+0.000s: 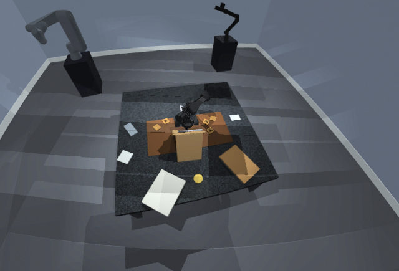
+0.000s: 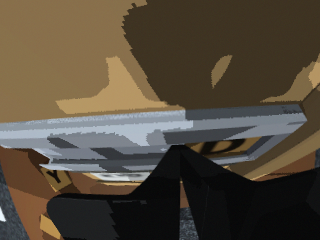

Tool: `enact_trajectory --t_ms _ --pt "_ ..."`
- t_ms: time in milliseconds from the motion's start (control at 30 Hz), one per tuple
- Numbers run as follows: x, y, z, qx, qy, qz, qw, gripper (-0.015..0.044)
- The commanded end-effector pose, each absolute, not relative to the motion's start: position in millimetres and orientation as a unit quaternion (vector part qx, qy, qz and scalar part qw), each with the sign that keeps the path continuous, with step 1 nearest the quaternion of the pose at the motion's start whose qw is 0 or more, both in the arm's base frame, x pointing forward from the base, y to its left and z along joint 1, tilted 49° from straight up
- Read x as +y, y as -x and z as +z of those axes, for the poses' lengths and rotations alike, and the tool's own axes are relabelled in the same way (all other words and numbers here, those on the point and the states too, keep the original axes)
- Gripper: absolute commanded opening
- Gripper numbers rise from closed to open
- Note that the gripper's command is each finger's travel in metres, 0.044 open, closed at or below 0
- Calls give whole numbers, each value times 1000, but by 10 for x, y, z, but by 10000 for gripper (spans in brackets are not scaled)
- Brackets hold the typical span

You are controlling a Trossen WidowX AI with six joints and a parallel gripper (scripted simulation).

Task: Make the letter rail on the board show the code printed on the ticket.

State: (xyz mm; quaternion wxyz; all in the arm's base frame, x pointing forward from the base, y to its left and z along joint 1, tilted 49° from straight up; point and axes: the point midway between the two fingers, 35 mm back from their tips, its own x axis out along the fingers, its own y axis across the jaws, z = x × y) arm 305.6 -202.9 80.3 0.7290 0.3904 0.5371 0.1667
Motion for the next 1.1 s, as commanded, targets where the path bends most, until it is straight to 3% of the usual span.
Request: enact_trajectory --t_ms 0,667,833,1067 --pt "-2047 -2999 827 539 -388 166 729 0" --pt "-2100 -2800 921 539 -388 165 729 0" --pt "-2146 -2655 1132 494 -323 189 785 131" --pt "-2116 -2118 1730 355 -43 225 906 315"
